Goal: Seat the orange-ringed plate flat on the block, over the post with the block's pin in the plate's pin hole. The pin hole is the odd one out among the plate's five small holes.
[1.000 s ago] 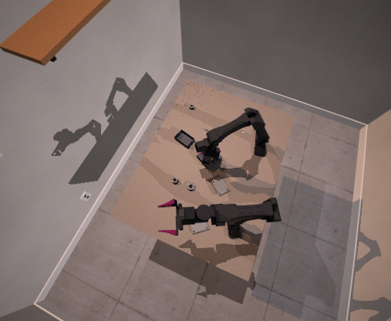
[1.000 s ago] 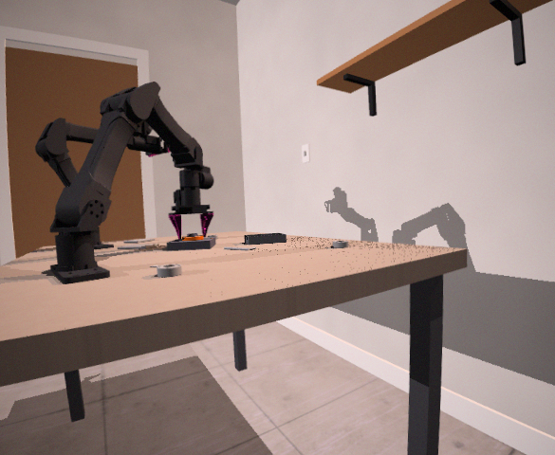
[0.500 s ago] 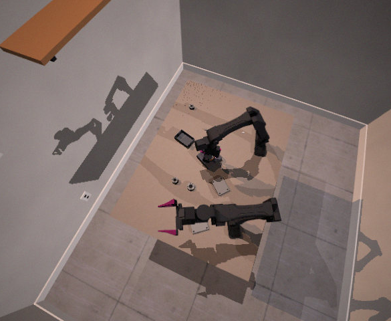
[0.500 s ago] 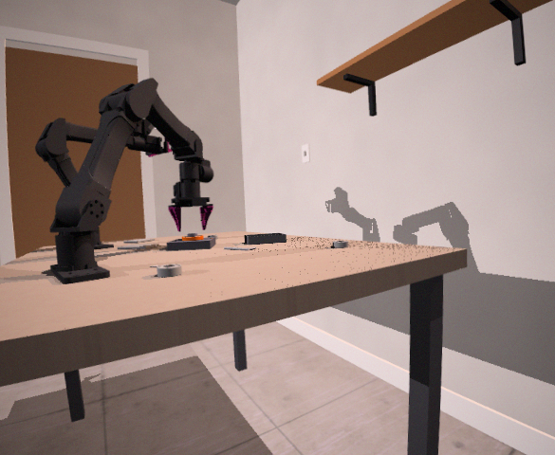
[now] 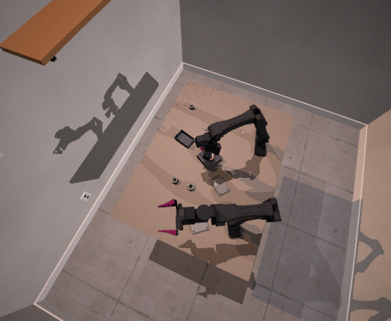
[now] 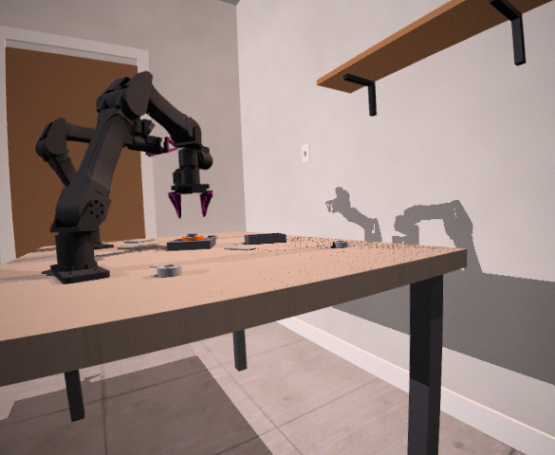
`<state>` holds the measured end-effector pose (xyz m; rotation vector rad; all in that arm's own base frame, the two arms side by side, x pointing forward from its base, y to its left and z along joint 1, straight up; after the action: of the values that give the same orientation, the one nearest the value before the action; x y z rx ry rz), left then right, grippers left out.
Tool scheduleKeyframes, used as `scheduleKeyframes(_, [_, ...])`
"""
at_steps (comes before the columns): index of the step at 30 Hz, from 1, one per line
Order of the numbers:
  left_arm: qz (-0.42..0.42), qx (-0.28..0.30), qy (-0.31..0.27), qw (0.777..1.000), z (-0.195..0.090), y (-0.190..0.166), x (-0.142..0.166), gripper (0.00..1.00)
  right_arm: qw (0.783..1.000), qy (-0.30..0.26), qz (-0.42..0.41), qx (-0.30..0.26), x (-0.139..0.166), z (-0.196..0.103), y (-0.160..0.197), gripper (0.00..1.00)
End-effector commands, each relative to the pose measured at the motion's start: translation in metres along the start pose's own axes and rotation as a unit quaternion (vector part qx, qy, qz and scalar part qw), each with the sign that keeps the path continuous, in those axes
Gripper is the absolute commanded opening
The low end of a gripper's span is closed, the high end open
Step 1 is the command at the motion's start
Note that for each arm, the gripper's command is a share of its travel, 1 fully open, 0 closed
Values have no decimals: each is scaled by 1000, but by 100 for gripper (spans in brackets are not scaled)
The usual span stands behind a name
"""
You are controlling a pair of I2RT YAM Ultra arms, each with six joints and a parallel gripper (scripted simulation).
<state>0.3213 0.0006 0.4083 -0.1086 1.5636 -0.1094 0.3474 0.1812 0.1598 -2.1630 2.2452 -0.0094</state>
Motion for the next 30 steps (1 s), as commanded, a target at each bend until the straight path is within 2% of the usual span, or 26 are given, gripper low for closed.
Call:
scheduleKeyframes(1, [-3, 2, -22, 1000, -4, -1, -14, 100, 1000, -13, 0, 13, 0, -10, 3, 79])
scheduleKeyframes(2, [-3, 2, -22, 1000, -4, -1, -14, 100, 1000, -16, 0, 18, 0, -21, 2, 79])
scheduleKeyframes(9, [-3, 2, -22, 1000, -4, -1, -14, 100, 999, -25, 0, 34, -4, -27, -4, 79])
scheduleKeyframes(10, [-3, 2, -21, 1000, -4, 0, -13, 100, 997, -29, 24, 61, 5, -36, -13, 79])
scheduleKeyframes(11, [-3, 2, -21, 1000, -4, 0, -13, 100, 999, -16, 35, 39, 11, -15, -5, 79])
scheduleKeyframes(16, [-3, 0, -19, 1000, -3, 1, -12, 100, 980, -83, 126, 131, 20, -45, -30, 79])
scheduleKeyframes(18, [-3, 0, -18, 1000, -3, 2, -11, 100, 971, -100, 155, 155, 30, -65, -43, 79])
scheduleKeyframes(21, [-3, -2, -15, 1000, -2, 2, -9, 100, 965, -112, 173, 164, 33, -68, -46, 79])
scheduleKeyframes(22, [-2, 6, -8, 1000, -1, -3, -5, 100, 945, -143, 215, 202, 35, -65, -48, 79])
scheduleKeyframes(23, [-3, 9, -12, 1000, -2, -5, -7, 100, 937, -152, 235, 209, 40, -62, -53, 79])
scheduleKeyframes(24, [-3, 7, -8, 1000, -1, -4, -5, 100, 928, -161, 242, 231, 51, -91, -53, 79])
scheduleKeyframes(26, [-3, 1, -7, 1000, -1, 0, -5, 100, 914, -181, 257, 255, 62, -131, -62, 79])
scheduleKeyframes(27, [-3, -6, -2, 1000, 0, 4, -2, 100, 907, -185, 278, 258, 67, -112, -67, 79])
scheduleKeyframes(29, [-3, -1, -1, 1000, 0, 1, -2, 100, 886, -206, 306, 281, 76, -123, -80, 79])
scheduleKeyframes(30, [-3, 1, 2, 1000, 1, 0, 0, 100, 875, -222, 310, 299, 77, -144, -73, 79])
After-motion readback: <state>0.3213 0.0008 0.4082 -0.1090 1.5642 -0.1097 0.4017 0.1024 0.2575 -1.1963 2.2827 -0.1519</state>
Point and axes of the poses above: on each arm, the point where the finger pads meet when closed, its own z axis out along the fingers, its own y axis across the jaws, x = y × z, the point moved 6 cm from there along -z, back along the fingers, and after that the axes turned 8 degrees about -z, right-handed, at the moved point
